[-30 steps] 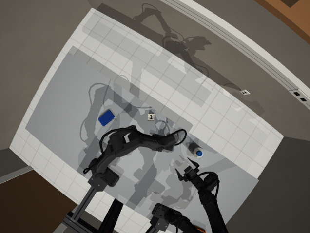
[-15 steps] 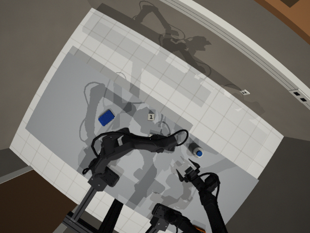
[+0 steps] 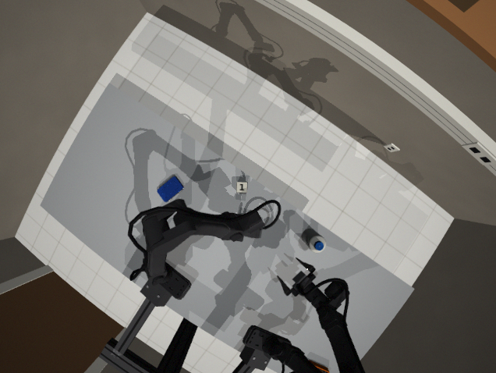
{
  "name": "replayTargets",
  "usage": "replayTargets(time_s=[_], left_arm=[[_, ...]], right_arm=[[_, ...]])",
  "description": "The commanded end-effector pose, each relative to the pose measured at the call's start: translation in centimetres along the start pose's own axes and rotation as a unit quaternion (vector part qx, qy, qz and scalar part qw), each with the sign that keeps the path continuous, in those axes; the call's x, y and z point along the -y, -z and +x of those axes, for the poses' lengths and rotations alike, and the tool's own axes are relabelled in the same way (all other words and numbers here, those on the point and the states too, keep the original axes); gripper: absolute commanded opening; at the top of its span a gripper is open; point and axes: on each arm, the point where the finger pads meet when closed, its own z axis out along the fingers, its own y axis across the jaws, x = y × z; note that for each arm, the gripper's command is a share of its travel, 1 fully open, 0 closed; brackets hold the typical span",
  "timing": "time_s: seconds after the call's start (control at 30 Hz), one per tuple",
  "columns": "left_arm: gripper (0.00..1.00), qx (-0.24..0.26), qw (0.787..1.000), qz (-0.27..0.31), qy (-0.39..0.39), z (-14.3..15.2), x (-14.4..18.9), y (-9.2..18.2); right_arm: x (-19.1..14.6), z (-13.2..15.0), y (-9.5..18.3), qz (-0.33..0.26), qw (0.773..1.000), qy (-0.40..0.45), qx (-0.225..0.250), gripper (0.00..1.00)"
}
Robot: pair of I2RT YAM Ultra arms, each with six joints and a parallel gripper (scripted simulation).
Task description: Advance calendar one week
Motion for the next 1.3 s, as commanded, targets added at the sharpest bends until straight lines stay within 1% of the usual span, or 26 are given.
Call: replayTargets(time_s=[0.0, 0.1, 0.17, 0.33, 0.43, 0.67, 0.77, 0.93, 1.07, 1.27], left_arm=[[0.4, 0.052, 0.998, -0.026, 0.021, 0.4, -2.3, 1.0], [0.4, 0.054, 0.998, -0.029, 0.028, 2.6, -2.8, 0.1], [0.4, 0.054, 0.998, -0.029, 0.028, 2.6, -2.8, 0.1], [0.4, 0.04, 0.998, -0.022, 0.044, 6.5, -2.7, -1.7], [0.4, 0.024, 0.998, -0.007, 0.05, 8.5, -1.9, -3.1], [0.4, 0.018, 0.999, 0.001, 0.046, 10.3, -1.5, -5.0], [0.4, 0.018, 0.999, 0.001, 0.046, 10.4, -1.5, -5.0], [0.4, 0.018, 0.999, 0.001, 0.046, 11.4, -1.8, -6.0], [0.4, 0.022, 0.999, -0.004, 0.048, 10.7, -2.4, -6.3], [0.4, 0.02, 0.999, -0.002, 0.047, 11.2, -2.6, -7.5]], right_arm=[[-0.9, -0.8, 0.0, -0.019, 0.999, 0.001, 0.026, 1.0], [-0.8, -0.8, 0.0, -0.019, 0.999, 0.001, 0.026, 1.0], [-0.8, -0.8, 0.0, -0.019, 0.999, 0.001, 0.026, 1.0], [-0.9, -0.8, 0.0, -0.019, 0.999, 0.001, 0.026, 1.0], [-0.9, -0.8, 0.0, -0.019, 0.999, 0.001, 0.026, 1.0], [-0.9, -0.8, 0.0, -0.019, 0.999, 0.001, 0.026, 1.0], [-0.9, -0.8, 0.0, -0.019, 0.999, 0.001, 0.026, 1.0], [-0.9, -0.8, 0.0, -0.019, 0.999, 0.001, 0.026, 1.0], [-0.9, -0.8, 0.0, -0.019, 0.999, 0.001, 0.026, 1.0], [-0.9, -0.8, 0.0, -0.019, 0.999, 0.001, 0.026, 1.0]])
